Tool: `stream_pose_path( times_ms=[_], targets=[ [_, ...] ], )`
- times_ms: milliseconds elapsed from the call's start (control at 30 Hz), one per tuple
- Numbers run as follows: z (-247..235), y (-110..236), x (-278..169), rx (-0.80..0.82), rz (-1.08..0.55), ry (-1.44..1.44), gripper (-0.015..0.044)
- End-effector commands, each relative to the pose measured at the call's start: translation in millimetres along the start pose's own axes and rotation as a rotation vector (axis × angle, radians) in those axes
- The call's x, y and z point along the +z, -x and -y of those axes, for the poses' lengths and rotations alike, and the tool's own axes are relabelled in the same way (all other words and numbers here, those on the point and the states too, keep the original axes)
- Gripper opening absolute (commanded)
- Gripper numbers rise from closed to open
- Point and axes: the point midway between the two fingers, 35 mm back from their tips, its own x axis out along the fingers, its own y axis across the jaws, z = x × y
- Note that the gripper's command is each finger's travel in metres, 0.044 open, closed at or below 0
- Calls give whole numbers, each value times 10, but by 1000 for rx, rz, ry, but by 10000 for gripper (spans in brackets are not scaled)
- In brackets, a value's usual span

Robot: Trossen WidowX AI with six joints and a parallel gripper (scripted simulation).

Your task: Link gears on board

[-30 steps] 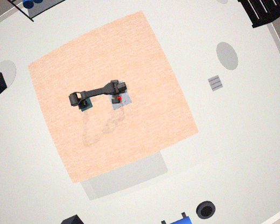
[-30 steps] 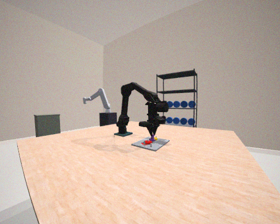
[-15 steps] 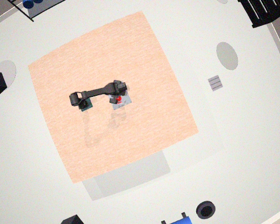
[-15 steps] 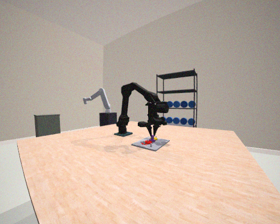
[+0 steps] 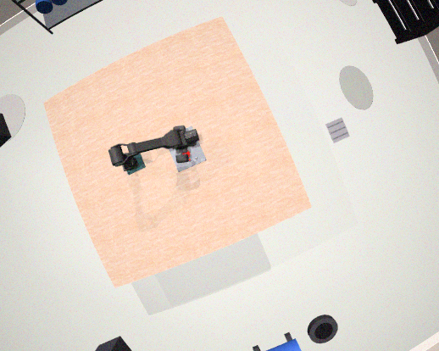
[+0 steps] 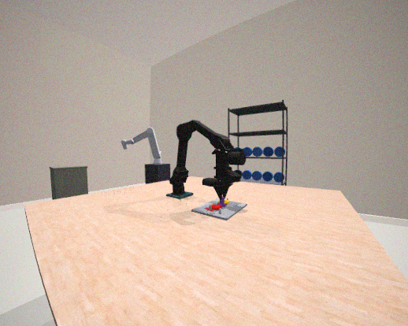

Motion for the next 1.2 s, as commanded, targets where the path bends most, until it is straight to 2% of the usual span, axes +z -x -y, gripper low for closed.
stream_pose_path(
  times_ms=[0,100,133,267,500,600,667,800,967,1167],
  targets=[
    [5,-22,-28,0,-12,46,53],
    [3,-1,-23,0,-12,5,131],
    [3,7,-21,0,-11,-12,140],
    [1,64,-13,-1,-11,-52,140],
    [0,433,-5,0,-11,-76,140],
    [0,477,-7,0,-11,-79,140],
    [2,486,1,-2,-10,-69,193],
    [9,886,-37,-2,-10,-69,298],
    [10,906,-41,-2,-10,-69,429],
    [10,906,-41,-2,-10,-69,440]
  ],
)
